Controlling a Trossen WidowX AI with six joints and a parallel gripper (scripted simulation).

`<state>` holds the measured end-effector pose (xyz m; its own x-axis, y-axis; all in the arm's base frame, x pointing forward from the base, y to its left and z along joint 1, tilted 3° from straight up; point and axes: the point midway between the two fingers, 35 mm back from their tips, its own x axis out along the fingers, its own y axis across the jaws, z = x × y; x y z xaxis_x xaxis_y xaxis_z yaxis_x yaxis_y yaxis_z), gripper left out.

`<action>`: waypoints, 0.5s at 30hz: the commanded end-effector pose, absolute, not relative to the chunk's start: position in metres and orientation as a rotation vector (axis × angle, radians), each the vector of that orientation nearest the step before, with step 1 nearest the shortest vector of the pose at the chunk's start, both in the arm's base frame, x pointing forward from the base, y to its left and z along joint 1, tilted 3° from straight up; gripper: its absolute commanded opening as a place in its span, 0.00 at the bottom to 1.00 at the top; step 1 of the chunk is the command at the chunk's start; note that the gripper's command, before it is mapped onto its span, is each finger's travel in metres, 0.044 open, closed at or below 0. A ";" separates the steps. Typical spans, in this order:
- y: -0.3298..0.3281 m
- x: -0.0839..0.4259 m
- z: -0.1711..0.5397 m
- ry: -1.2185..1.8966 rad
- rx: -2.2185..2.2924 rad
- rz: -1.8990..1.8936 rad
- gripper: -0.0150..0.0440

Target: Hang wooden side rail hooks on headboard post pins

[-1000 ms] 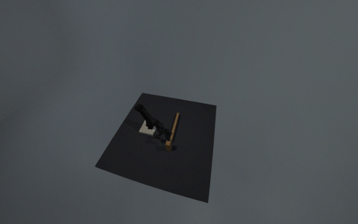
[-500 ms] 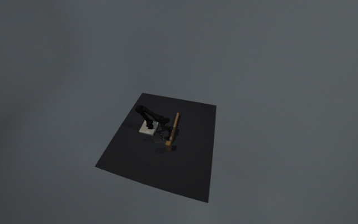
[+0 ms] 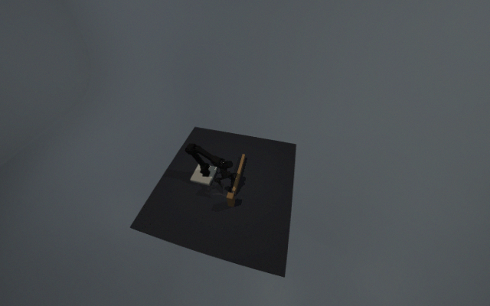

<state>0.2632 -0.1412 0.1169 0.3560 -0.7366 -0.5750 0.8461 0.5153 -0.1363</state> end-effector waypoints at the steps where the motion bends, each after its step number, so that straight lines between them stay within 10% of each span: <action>1: -0.140 0.266 0.117 0.676 0.157 -1.005 1.00; 15: -0.112 0.307 0.114 1.366 -0.621 -0.086 1.00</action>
